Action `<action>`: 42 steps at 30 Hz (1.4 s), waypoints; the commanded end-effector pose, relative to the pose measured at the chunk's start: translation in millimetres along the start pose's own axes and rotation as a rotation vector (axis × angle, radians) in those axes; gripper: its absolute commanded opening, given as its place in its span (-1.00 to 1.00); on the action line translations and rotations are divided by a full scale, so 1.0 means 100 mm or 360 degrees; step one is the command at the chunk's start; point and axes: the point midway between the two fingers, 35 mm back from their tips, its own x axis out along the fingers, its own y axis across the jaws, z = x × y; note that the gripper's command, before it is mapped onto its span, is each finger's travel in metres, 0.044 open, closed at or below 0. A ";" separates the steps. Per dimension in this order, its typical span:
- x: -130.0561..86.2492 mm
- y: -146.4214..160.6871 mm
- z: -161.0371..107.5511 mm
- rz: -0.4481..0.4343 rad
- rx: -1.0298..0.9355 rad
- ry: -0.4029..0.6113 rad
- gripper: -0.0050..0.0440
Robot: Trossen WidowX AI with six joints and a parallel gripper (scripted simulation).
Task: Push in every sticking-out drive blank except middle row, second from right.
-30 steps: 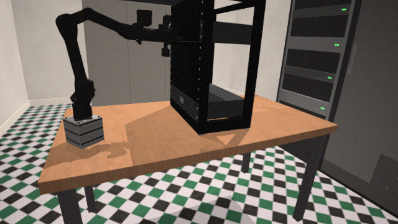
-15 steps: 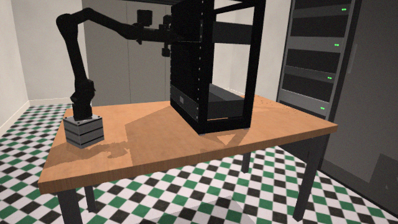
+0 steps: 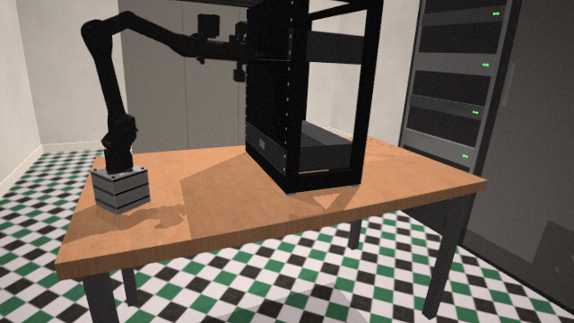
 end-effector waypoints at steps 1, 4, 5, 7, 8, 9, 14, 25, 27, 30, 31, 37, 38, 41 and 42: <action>0.00 0.19 0.04 0.0072 0.0034 -0.0009 -0.80; 0.00 0.19 0.04 0.0072 0.0034 -0.0009 -0.80; 0.00 0.19 0.04 0.0072 0.0034 -0.0009 -0.80; 0.00 0.19 0.04 0.0072 0.0034 -0.0009 -0.80; 0.00 0.19 0.04 0.0072 0.0034 -0.0009 -0.80; 0.00 0.19 0.04 0.0072 0.0034 -0.0009 -0.80; -0.11 0.18 0.04 0.0072 0.0034 -0.0009 -0.80; -0.60 0.16 0.04 0.0072 0.0034 -0.0009 -0.80; -0.69 0.15 0.04 0.0072 0.0034 -0.0009 -0.80; -0.78 0.15 0.04 0.0072 0.0034 -0.0009 -0.80; -0.79 0.15 0.04 0.0072 0.0034 -0.0009 -0.80; -0.80 0.15 0.04 0.0072 0.0034 -0.0009 -0.80; -0.80 0.15 0.04 0.0072 0.0034 -0.0009 -0.80; -0.80 0.15 0.06 0.0072 0.0034 -0.0009 -0.80; -0.80 0.15 0.07 0.0072 0.0034 -0.0009 -0.80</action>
